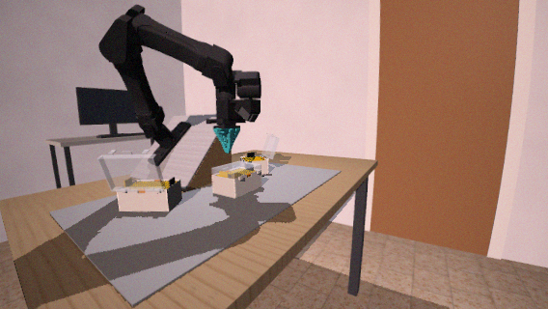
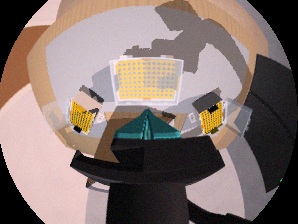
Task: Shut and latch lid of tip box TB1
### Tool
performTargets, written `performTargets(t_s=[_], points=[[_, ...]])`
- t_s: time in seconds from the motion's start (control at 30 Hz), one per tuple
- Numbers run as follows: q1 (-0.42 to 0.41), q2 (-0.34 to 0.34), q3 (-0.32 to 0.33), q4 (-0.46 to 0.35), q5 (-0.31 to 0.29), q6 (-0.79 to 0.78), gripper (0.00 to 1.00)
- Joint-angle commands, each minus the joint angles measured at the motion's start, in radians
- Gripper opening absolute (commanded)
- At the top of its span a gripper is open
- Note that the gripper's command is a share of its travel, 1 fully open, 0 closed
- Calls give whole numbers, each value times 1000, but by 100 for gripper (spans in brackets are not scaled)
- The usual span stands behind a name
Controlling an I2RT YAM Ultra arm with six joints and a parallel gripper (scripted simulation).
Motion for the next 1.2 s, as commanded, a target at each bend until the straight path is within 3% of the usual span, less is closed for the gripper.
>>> performTargets(t_s=[0.0, 0.2, 0.23, 0.53, 0.67, 1.17], points=[[-9, 3, -30, 44, 12, -18, 0], [-15, 10, -47, 76, 17, -36, 0], [-9, -17, -55, 91, 18, -44, 0], [-50, 13, -91, 166, 27, -87, 0], [-43, 5, -61, 161, 27, -85, 0], [-44, 5, -63, 164, 27, -84, 0]])
